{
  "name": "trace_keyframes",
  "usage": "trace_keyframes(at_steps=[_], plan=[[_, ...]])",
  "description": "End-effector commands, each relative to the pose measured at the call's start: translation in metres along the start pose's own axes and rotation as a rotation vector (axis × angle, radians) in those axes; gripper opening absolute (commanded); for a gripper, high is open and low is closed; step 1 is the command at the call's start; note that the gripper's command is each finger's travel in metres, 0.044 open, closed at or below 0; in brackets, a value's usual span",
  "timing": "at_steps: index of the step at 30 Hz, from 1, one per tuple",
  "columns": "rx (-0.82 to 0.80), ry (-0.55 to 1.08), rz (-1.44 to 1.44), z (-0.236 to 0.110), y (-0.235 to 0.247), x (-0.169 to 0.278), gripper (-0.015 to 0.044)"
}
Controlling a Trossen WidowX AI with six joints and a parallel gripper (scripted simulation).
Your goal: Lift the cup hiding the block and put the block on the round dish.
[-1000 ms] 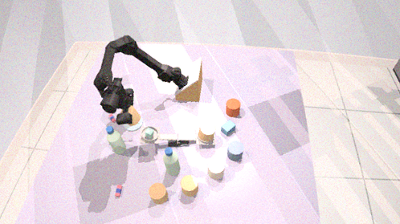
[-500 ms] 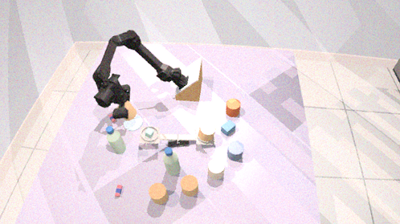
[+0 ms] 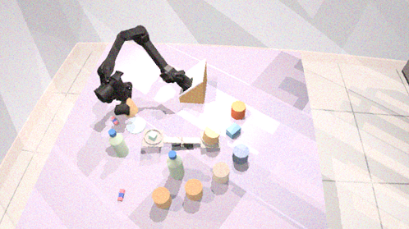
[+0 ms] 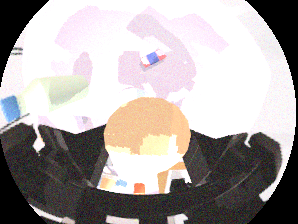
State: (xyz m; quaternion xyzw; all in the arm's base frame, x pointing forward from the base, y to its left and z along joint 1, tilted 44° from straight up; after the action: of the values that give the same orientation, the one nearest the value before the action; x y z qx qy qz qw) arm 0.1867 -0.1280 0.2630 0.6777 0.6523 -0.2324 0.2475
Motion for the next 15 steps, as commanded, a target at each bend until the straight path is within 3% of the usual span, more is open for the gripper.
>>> trace_keyframes(at_steps=[1, 15], plan=[[-0.010, -0.008, 0.004, 0.001, -0.012, -0.004, 0.0000], [-0.003, -0.054, 0.008, 0.010, -0.054, -0.014, 0.0000]])
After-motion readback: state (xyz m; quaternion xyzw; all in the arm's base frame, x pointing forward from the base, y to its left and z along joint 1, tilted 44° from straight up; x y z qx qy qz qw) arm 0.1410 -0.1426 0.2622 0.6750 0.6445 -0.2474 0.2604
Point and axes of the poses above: the point midway between the two fingers, 35 mm back from their tips, its own z axis out along the fingers, its own y axis across the jaws, x = y × z, the point moved 6 cm from there along -z, back along the fingers, and after that the axes turned 11 degrees about z, right-handed, at the moved point
